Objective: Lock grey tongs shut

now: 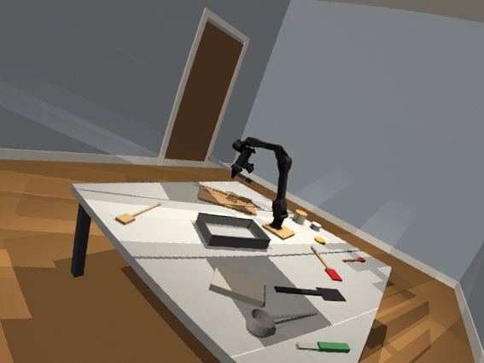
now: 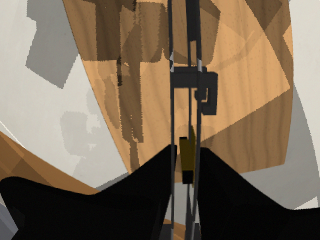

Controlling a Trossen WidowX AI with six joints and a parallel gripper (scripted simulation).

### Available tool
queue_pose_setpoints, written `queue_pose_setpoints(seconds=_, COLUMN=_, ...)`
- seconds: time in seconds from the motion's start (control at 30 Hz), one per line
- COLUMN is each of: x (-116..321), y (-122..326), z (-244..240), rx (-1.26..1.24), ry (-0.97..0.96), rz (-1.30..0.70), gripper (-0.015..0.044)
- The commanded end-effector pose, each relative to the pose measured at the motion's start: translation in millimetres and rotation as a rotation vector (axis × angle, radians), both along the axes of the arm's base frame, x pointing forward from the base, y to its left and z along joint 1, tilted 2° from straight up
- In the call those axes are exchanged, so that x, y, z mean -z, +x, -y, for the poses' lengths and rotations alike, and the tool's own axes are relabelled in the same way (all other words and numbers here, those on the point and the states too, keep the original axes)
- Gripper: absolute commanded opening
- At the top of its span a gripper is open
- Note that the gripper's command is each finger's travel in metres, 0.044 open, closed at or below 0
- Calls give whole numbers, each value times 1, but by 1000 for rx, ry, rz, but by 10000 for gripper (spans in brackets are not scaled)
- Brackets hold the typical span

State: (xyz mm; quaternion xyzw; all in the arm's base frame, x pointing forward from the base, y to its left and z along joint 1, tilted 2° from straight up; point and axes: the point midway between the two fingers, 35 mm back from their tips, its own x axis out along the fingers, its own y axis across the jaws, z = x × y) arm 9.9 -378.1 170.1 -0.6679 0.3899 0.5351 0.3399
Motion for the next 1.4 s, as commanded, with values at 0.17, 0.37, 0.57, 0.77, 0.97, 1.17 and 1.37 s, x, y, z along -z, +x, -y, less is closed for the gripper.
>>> queue_pose_setpoints(seconds=0.17, x=2, y=-3, z=8, rx=42, ry=-142, rz=99, gripper=-150)
queue_pose_setpoints(seconds=0.37, x=3, y=-5, z=10, rx=57, ry=-227, rz=155, gripper=-150)
queue_pose_setpoints(seconds=0.57, x=4, y=-8, z=12, rx=71, ry=-316, rz=210, gripper=-150)
queue_pose_setpoints(seconds=0.77, x=3, y=-10, z=11, rx=78, ry=-404, rz=261, gripper=-150)
queue_pose_setpoints(seconds=0.97, x=2, y=-13, z=9, rx=79, ry=-492, rz=308, gripper=-150)
queue_pose_setpoints(seconds=1.17, x=1, y=-15, z=4, rx=74, ry=-579, rz=352, gripper=-150)
queue_pose_setpoints(seconds=1.37, x=-1, y=-16, z=-3, rx=62, ry=-664, rz=391, gripper=-150)
